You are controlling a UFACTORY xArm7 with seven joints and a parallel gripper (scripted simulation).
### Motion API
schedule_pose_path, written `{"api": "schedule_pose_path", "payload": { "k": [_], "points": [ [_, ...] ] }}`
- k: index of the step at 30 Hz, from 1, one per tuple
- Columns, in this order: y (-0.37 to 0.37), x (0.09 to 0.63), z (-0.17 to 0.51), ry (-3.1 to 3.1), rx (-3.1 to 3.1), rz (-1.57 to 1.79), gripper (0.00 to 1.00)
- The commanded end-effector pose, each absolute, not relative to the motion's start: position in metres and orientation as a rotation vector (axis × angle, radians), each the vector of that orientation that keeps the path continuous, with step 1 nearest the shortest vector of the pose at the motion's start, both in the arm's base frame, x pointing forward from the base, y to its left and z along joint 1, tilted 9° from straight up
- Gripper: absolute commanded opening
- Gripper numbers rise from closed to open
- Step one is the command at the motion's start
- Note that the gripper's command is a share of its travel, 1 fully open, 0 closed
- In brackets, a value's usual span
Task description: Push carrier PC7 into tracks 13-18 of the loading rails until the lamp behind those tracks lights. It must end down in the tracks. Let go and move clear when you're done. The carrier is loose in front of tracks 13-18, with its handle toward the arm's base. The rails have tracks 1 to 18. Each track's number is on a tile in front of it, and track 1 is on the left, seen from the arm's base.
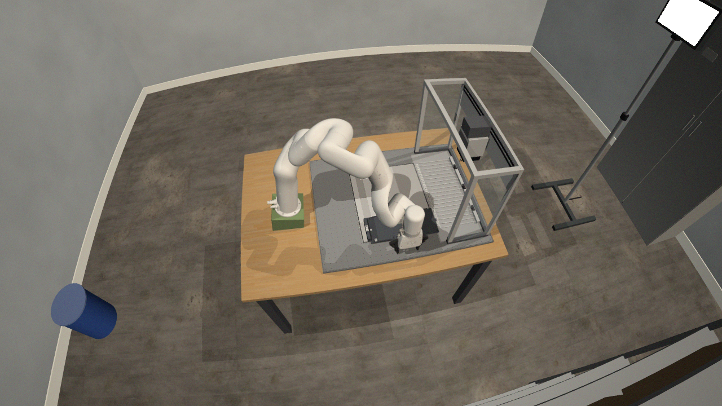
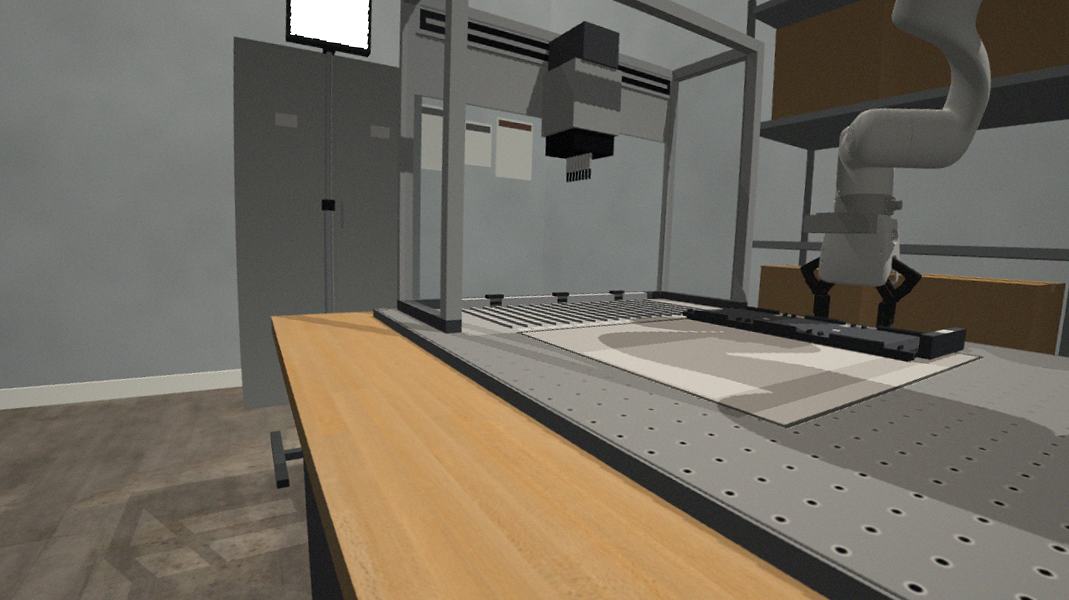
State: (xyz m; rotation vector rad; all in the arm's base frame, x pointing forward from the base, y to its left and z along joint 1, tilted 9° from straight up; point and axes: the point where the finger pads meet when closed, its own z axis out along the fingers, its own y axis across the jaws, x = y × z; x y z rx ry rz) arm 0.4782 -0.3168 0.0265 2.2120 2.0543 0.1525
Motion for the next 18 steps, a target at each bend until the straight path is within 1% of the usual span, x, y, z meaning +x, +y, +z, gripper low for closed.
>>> {"api": "schedule_pose_path", "payload": {
  "k": [1,18],
  "points": [
    [-0.3157,0.4796,0.0287,2.051,2.209,0.154,1.0],
    [-0.3082,0.4801,0.0286,2.051,2.209,0.154,1.0]
  ]
}}
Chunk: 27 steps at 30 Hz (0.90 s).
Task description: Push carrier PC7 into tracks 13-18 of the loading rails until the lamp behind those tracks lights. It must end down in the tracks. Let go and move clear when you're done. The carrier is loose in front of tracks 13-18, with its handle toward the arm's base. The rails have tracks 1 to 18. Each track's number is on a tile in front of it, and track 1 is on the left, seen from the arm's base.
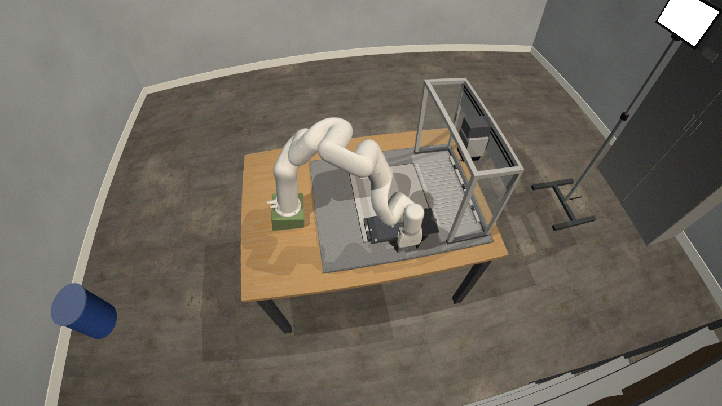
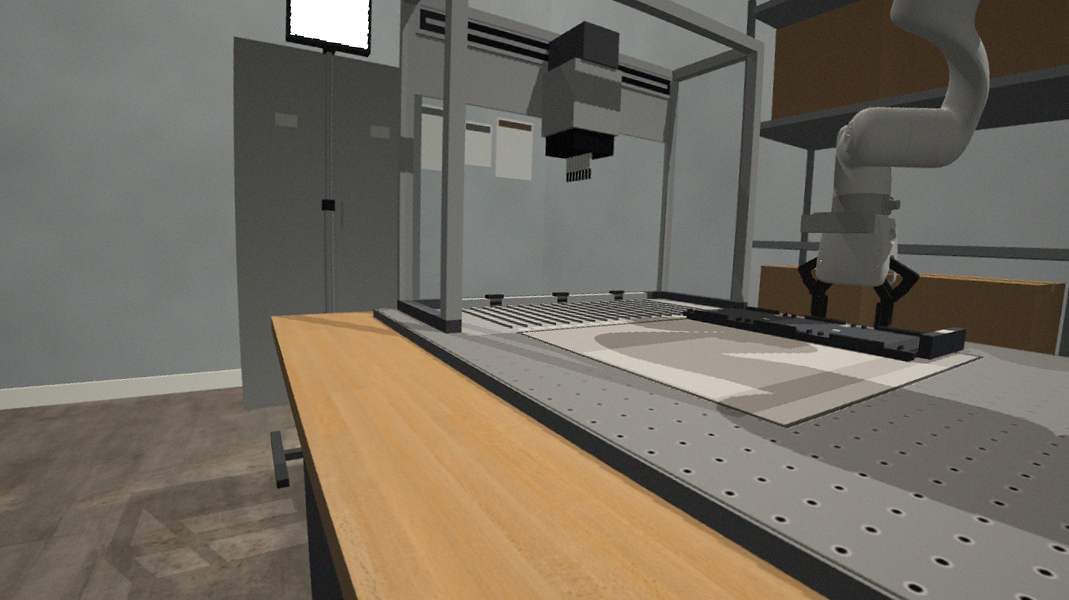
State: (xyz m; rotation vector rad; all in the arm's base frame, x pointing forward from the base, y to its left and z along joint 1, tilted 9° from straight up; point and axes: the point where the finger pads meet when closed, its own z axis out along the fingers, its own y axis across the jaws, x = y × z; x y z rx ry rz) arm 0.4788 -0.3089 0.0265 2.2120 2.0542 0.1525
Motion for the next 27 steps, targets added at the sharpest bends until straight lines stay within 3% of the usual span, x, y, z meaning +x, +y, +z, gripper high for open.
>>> {"api": "schedule_pose_path", "payload": {
  "k": [1,27],
  "points": [
    [-0.308,0.48,0.029,2.051,2.209,0.154,1.0],
    [-0.296,0.481,0.028,2.051,2.209,0.154,1.0]
  ]
}}
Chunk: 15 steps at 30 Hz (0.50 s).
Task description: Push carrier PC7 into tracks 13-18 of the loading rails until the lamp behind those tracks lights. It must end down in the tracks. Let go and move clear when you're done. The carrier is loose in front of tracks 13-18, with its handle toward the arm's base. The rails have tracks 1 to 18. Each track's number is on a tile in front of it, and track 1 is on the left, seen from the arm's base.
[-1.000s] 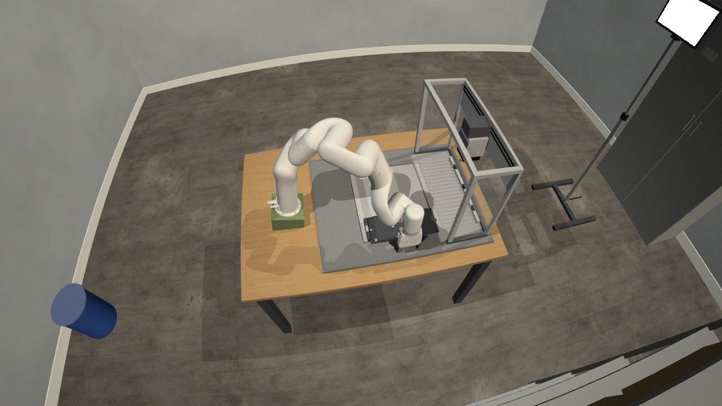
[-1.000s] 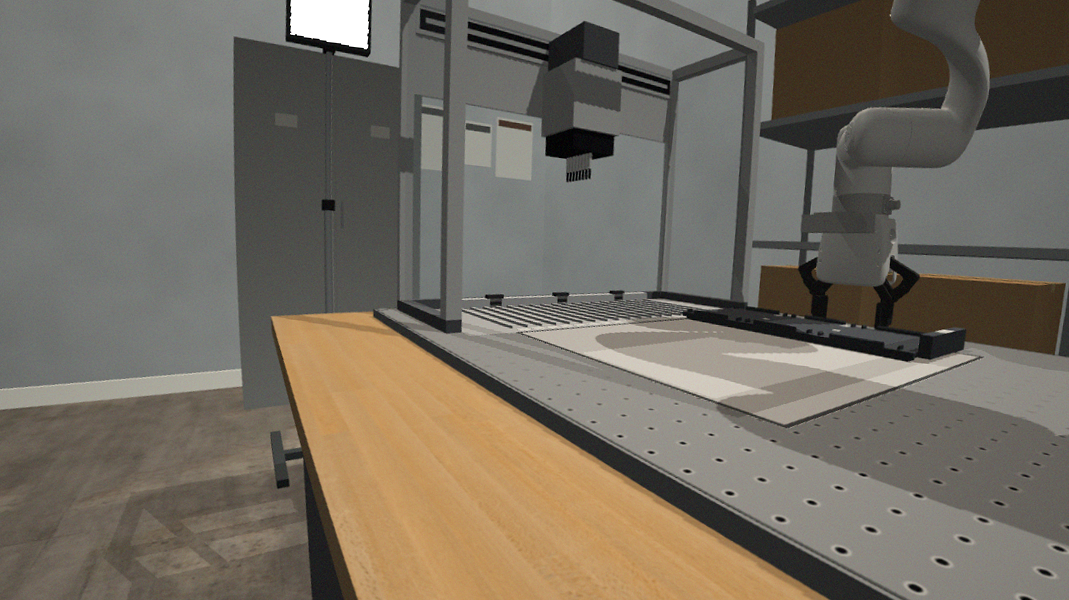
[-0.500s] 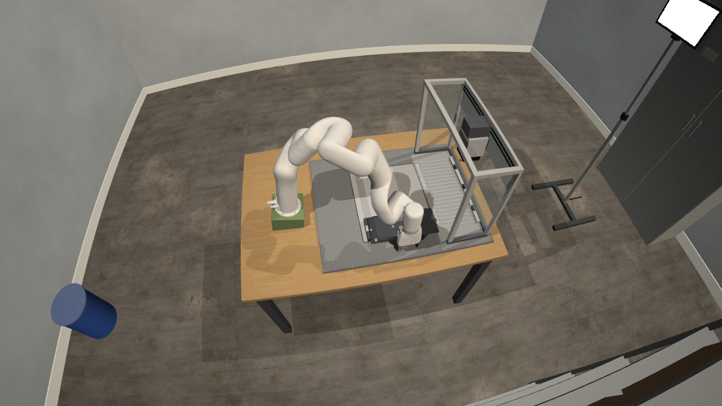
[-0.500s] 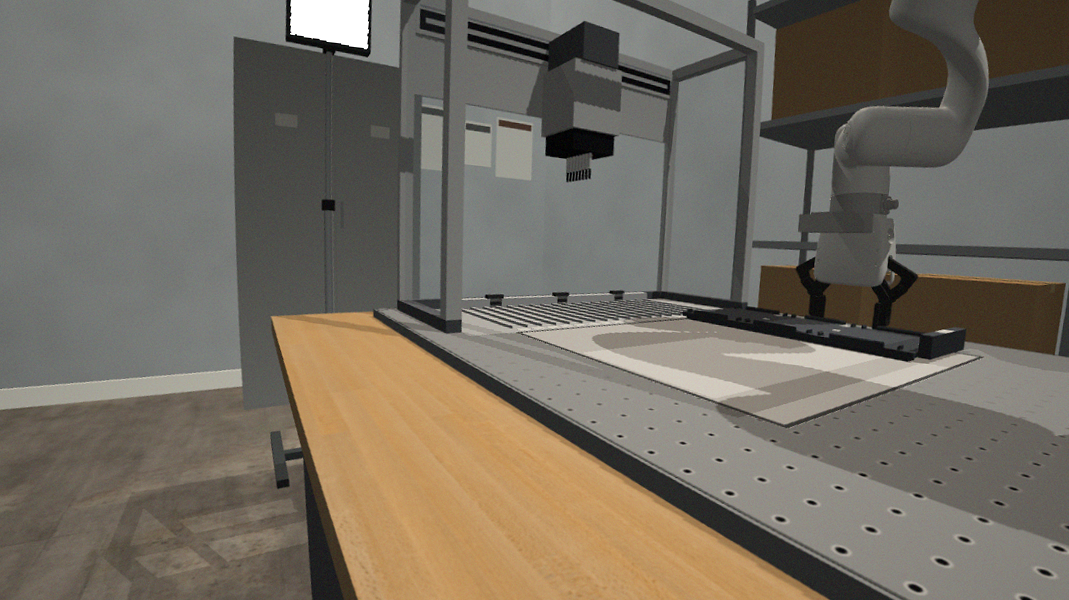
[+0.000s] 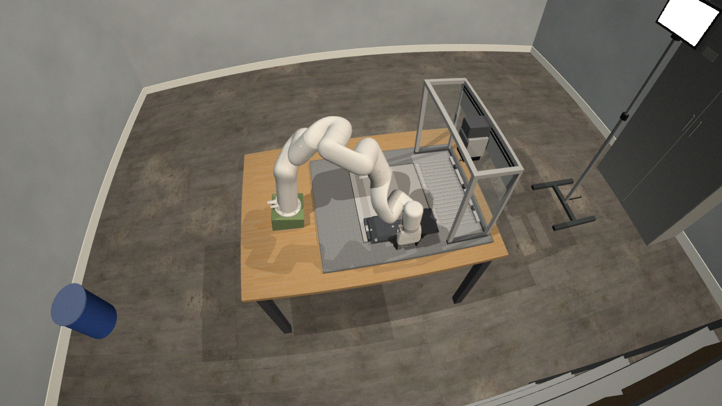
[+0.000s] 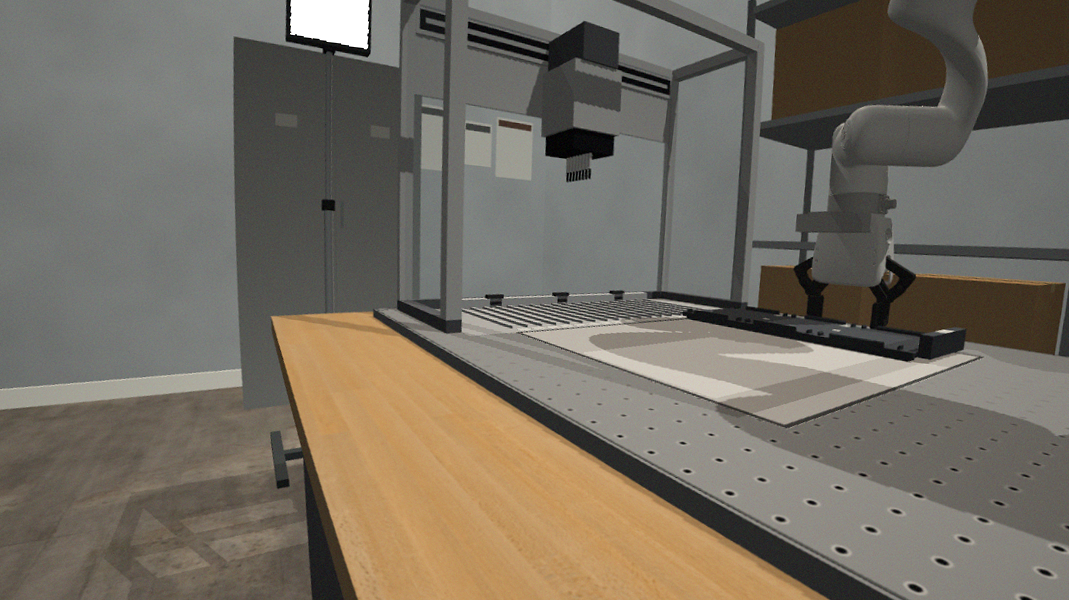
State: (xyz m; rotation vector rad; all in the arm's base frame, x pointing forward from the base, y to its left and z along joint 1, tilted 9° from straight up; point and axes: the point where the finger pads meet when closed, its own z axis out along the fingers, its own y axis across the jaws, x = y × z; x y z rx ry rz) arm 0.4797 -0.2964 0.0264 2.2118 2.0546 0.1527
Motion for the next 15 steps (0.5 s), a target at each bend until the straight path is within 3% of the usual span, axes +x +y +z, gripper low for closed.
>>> {"api": "schedule_pose_path", "payload": {
  "k": [1,15],
  "points": [
    [-0.2962,0.4811,0.0285,2.051,2.209,0.154,1.0],
    [-0.2892,0.4816,0.0284,2.051,2.209,0.154,1.0]
  ]
}}
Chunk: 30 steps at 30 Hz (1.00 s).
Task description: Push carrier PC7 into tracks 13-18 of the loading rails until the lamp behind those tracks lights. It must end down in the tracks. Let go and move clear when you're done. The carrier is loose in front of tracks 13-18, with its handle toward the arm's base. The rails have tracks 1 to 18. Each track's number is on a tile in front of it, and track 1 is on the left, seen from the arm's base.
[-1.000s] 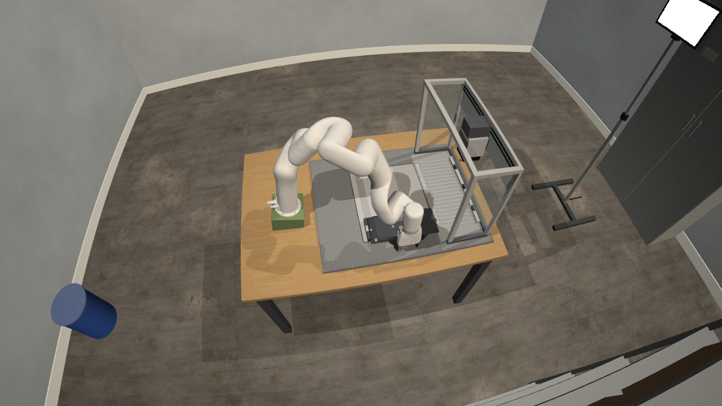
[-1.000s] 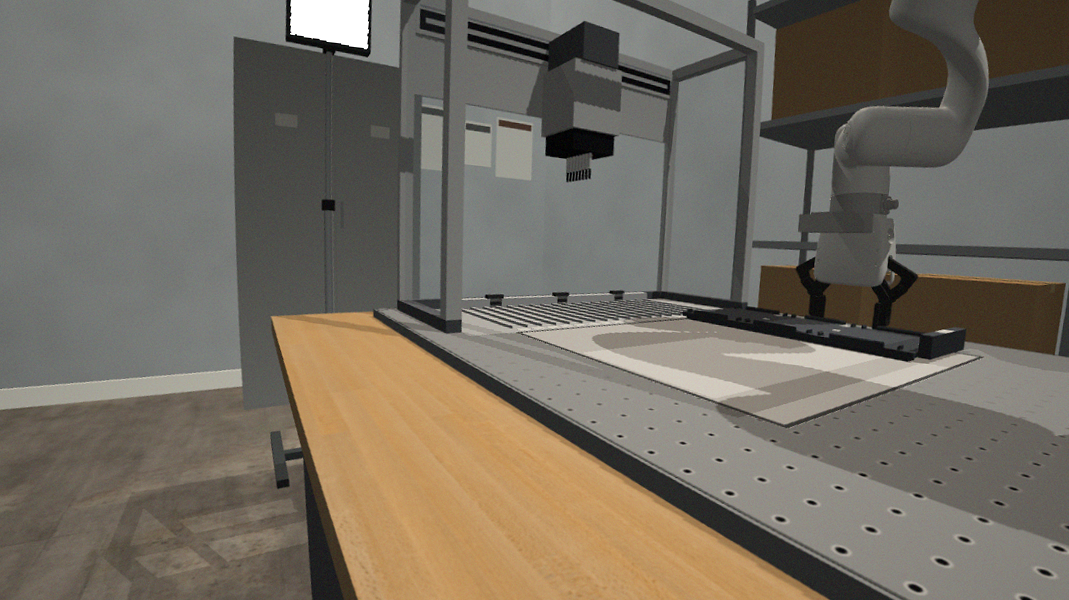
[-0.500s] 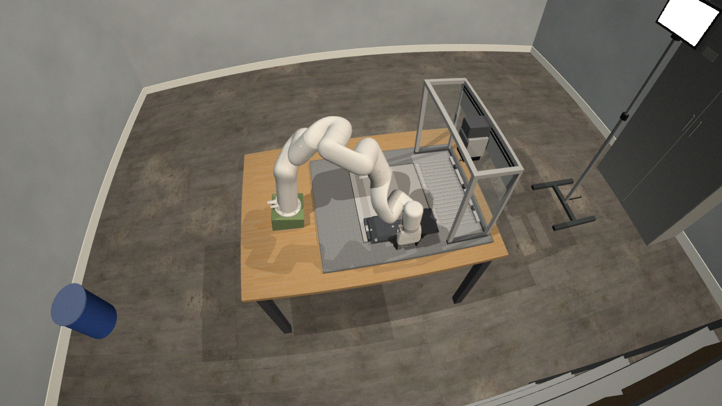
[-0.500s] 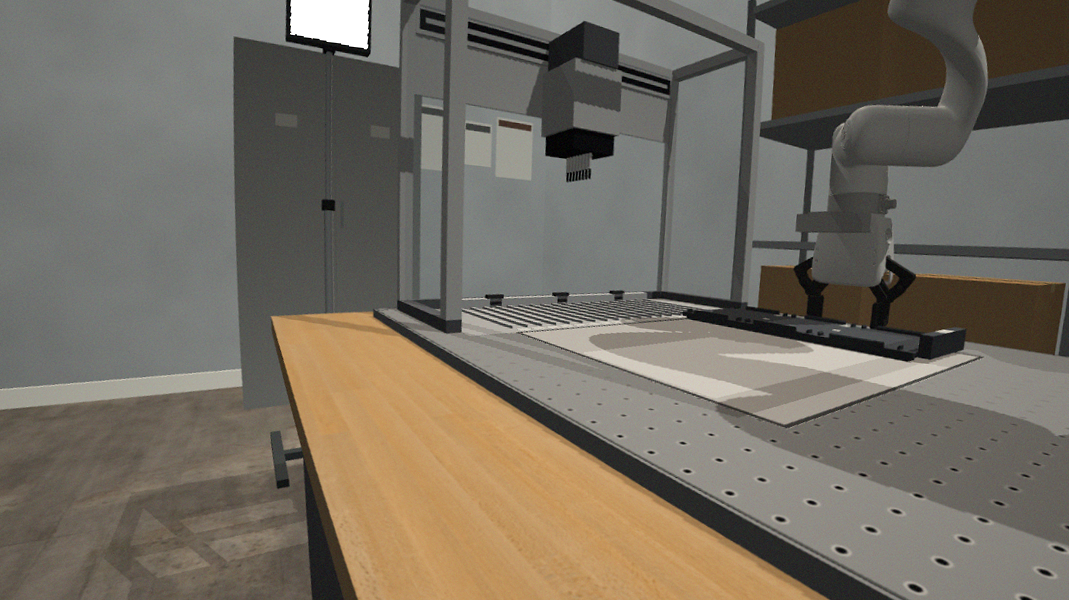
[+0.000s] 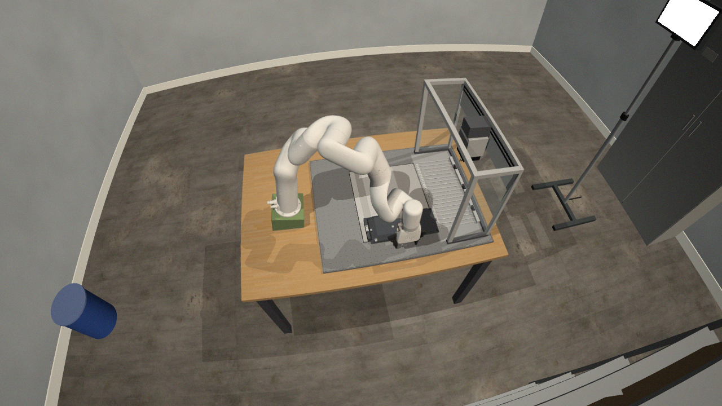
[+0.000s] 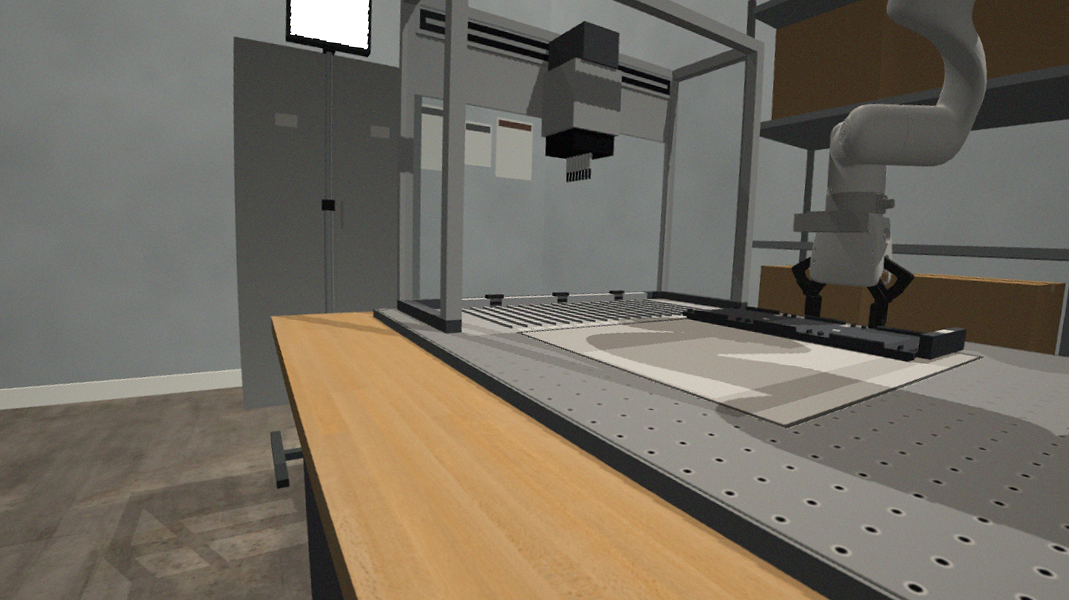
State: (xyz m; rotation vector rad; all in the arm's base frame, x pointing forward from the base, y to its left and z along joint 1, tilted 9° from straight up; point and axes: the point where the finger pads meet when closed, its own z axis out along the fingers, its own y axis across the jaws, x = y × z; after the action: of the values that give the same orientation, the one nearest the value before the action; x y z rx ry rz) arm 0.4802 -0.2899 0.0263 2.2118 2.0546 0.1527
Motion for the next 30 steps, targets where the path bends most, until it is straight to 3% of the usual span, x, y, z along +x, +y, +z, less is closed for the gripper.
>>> {"api": "schedule_pose_path", "payload": {
  "k": [1,30],
  "points": [
    [-0.289,0.482,0.028,2.051,2.209,0.154,1.0],
    [-0.276,0.483,0.028,2.051,2.209,0.154,1.0]
  ]
}}
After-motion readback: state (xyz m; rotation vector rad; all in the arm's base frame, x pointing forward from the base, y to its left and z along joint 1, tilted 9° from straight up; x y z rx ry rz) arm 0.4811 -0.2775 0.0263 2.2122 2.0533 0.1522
